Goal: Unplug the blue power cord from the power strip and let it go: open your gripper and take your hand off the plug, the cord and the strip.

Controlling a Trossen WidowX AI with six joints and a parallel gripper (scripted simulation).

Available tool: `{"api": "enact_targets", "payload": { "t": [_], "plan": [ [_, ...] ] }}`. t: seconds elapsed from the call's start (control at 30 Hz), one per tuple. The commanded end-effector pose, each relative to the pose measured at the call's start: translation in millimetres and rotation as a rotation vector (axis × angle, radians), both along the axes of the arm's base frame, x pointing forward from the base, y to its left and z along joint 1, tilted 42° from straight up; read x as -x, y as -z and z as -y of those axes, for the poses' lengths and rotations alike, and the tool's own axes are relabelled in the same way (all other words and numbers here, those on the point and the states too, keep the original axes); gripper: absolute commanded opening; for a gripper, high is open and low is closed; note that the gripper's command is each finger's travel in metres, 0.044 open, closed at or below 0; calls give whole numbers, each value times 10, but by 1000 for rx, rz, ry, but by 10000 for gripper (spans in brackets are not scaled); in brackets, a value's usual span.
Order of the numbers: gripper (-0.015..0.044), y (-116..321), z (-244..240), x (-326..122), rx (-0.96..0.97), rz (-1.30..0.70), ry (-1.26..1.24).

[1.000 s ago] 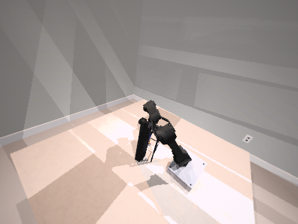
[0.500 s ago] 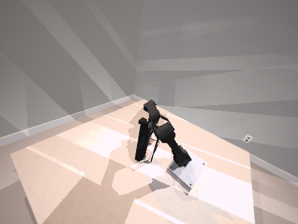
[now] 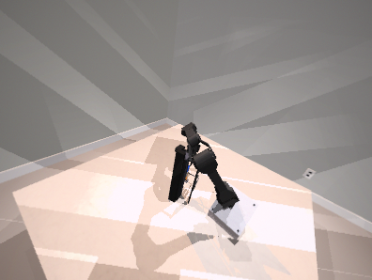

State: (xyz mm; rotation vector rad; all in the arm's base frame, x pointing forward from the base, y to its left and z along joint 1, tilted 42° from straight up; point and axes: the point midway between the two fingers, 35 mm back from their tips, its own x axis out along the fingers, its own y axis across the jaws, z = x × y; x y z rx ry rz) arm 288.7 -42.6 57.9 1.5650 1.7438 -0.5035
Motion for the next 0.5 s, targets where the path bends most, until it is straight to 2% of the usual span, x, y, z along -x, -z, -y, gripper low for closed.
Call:
{"api": "enact_targets", "payload": {
  "t": [0.0,0.3,0.33,0.47],
  "plan": [
    [0,64,161,-41,30,12,12],
    [0,144,284,-59,30,12,13],
    [26,88,98,-32,4,0,-7],
    [131,88,98,-32,4,0,-7]
  ]
}}
